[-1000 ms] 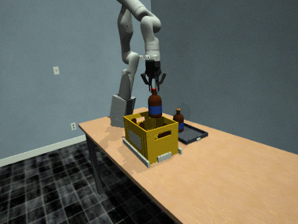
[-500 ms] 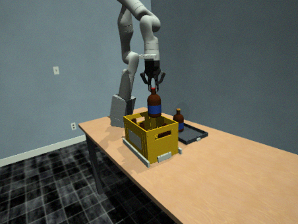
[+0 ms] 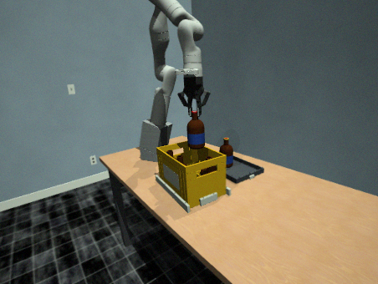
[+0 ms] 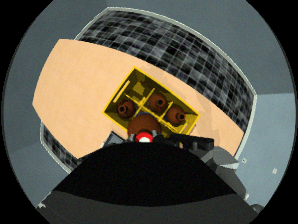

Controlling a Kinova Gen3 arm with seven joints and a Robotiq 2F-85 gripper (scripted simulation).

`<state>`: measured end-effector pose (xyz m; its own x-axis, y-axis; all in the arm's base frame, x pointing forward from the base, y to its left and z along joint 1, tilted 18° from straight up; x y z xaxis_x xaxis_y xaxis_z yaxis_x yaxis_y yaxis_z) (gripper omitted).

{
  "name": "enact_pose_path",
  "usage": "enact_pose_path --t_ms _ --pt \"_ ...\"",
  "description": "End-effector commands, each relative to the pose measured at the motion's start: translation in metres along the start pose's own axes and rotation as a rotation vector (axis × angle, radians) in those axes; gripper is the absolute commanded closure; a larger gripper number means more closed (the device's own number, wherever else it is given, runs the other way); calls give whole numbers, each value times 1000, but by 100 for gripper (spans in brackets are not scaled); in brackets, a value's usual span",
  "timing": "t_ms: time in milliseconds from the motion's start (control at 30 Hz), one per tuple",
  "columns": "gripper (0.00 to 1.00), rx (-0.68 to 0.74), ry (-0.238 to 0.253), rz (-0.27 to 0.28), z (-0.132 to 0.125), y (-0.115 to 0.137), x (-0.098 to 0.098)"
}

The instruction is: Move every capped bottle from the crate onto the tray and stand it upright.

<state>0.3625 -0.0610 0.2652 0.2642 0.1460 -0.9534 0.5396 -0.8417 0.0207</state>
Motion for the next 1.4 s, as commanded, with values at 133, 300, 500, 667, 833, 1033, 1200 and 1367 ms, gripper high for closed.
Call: enact_pose_path --t_ms 133,300,500,667,833,1033,1200,1367 --pt "100 -2 0 1 -1 -1 0" --pt "100 -2 0 1 -1 -1 0" --pt "100 -2 0 1 -12 -4 0" --pt "100 -2 0 1 -25 -8 1" --pt "100 -2 0 1 -39 -11 1" --pt "100 11 -1 6 -44 -10 0" --pt "100 5 -1 4 -56 -14 1" --pt "100 0 0 2 -69 -18 1"
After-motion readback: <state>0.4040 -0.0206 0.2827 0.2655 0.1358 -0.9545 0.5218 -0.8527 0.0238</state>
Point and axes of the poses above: the point where the finger pads meet when closed, its own x axis out along the fingers, its own z axis across the jaws, y = z × x, the point moved 6 cm from there along -x, back along the fingers, and after that the axes turned 8 degrees about x, right-handed, at the moved point
